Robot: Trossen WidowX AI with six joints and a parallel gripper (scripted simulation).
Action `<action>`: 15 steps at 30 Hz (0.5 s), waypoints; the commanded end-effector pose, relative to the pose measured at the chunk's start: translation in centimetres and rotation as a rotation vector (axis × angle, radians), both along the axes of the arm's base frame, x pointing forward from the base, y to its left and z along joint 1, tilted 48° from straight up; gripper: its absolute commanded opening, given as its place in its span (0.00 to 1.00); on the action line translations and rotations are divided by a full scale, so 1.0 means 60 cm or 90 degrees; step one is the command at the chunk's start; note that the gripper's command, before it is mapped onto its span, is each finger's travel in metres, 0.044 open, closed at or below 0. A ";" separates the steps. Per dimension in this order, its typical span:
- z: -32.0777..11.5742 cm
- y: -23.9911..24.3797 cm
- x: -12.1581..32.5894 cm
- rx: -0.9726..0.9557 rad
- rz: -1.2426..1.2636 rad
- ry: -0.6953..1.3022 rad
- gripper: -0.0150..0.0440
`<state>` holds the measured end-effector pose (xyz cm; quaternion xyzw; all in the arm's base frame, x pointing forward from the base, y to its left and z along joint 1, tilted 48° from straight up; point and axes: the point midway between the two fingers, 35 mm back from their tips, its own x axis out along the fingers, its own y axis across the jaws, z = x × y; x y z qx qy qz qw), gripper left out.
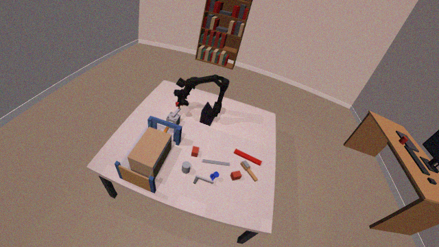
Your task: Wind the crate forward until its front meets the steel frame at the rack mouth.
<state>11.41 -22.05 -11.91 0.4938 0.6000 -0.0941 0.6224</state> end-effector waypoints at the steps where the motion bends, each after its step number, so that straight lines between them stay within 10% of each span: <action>1: -0.016 -0.010 0.002 -0.009 0.008 0.000 0.25; 15: -0.055 -0.046 0.022 -0.010 0.008 -0.001 0.25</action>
